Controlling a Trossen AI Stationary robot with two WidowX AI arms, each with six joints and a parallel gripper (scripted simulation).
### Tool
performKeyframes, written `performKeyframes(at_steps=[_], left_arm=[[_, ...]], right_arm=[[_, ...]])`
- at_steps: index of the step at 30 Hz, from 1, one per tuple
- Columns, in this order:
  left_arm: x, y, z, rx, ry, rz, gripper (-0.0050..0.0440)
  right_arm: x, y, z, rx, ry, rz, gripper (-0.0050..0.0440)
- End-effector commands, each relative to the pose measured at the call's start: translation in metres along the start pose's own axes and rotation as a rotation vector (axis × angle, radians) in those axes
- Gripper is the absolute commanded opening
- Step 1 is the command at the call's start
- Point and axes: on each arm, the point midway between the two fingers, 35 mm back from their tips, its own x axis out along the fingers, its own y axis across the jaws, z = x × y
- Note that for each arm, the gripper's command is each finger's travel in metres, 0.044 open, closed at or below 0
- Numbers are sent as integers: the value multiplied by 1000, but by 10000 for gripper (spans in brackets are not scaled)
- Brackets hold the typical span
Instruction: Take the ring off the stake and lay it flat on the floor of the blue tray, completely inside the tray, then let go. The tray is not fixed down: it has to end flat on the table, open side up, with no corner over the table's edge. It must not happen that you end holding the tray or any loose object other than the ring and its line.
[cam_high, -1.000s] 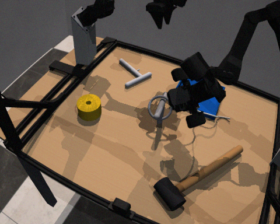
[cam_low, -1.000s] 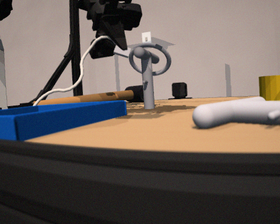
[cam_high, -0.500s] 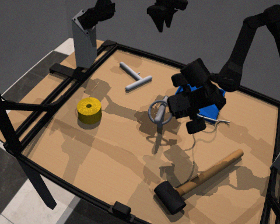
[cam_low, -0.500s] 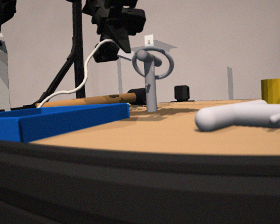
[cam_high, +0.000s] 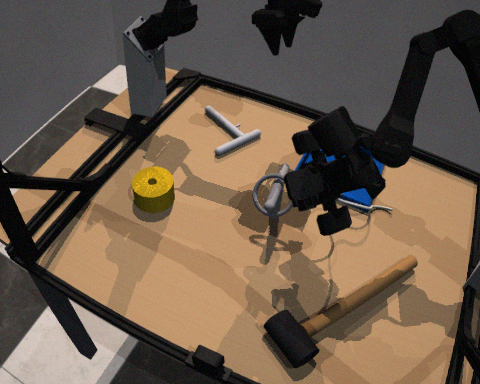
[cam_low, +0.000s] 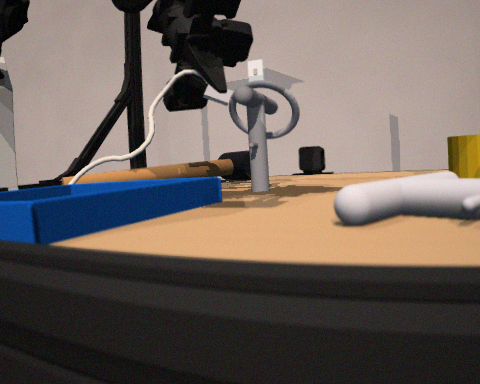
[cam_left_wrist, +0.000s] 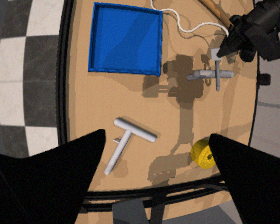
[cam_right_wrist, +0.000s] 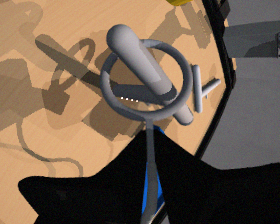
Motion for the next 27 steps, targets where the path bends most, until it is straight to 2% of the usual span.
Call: performKeyframes(at_steps=[1, 27], left_arm=[[0, 0, 0, -3, 1, -3, 400], [0, 0, 0, -3, 1, -3, 400]], right_arm=[[0, 6, 2, -15, 8, -8, 0], [-3, 13, 11, -46, 39, -52, 0]])
